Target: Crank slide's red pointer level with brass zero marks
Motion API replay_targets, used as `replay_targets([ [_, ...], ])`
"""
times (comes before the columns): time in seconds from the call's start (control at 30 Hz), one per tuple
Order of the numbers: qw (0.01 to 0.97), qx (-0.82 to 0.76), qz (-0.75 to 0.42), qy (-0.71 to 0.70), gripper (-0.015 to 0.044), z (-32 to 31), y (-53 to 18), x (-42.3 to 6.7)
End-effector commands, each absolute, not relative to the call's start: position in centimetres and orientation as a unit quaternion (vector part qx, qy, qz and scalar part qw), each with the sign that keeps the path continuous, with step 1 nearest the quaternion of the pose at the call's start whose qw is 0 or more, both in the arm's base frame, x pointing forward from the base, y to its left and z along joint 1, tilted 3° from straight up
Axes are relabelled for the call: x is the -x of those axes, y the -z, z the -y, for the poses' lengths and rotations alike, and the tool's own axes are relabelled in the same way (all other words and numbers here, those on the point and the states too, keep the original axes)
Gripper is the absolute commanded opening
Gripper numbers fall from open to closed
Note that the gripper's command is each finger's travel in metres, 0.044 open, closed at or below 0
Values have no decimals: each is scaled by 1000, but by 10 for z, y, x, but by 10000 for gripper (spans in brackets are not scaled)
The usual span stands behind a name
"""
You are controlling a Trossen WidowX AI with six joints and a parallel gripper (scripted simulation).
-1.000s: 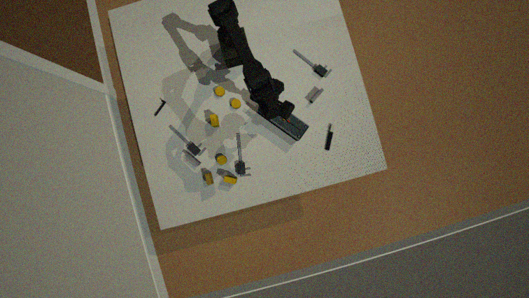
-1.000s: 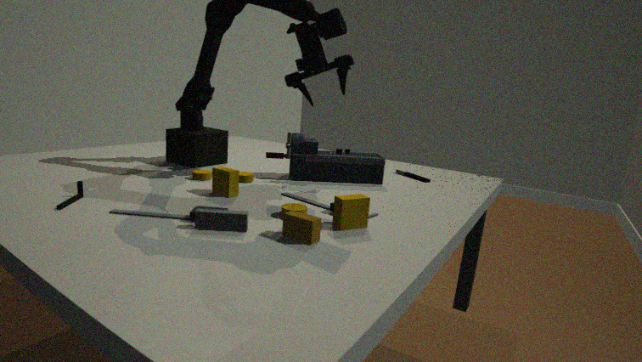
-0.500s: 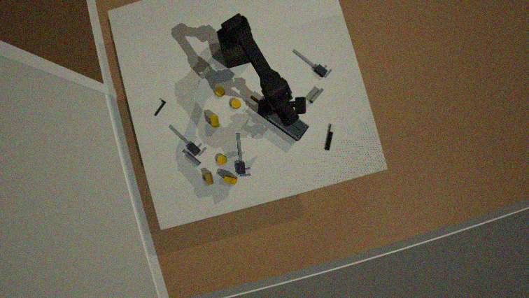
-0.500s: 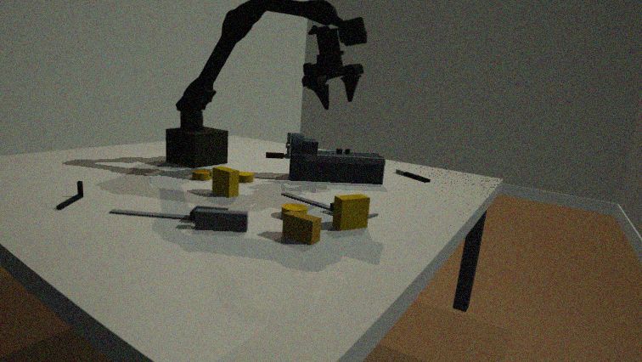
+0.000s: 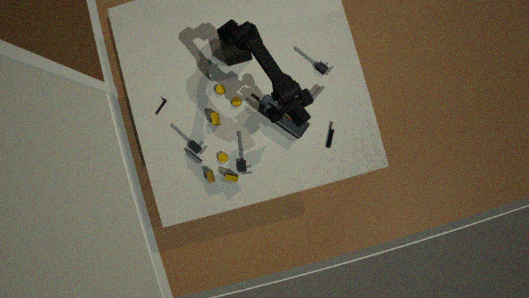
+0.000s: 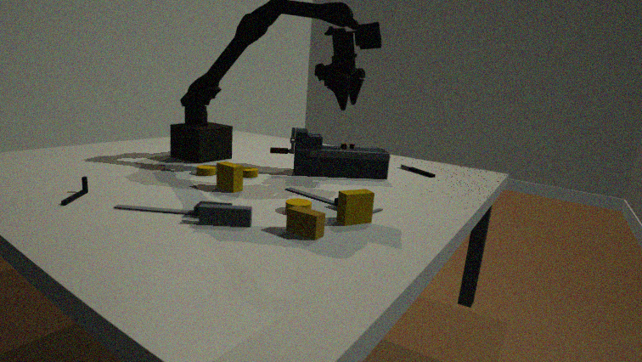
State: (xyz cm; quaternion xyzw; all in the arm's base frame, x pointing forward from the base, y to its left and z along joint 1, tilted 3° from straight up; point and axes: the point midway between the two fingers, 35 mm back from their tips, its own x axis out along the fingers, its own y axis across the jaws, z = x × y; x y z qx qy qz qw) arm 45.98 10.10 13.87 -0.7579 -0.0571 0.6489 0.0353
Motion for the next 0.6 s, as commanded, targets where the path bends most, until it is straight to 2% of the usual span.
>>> replay_targets([
  [0.0, -11, 746, 83, -661, 440, -105, -105, -461],
  [0.1, -40, 740, 103, -663, 440, -107, -85, -461],
  [0.57, -40, 740, 103, -663, 440, -107, -85, -461],
])
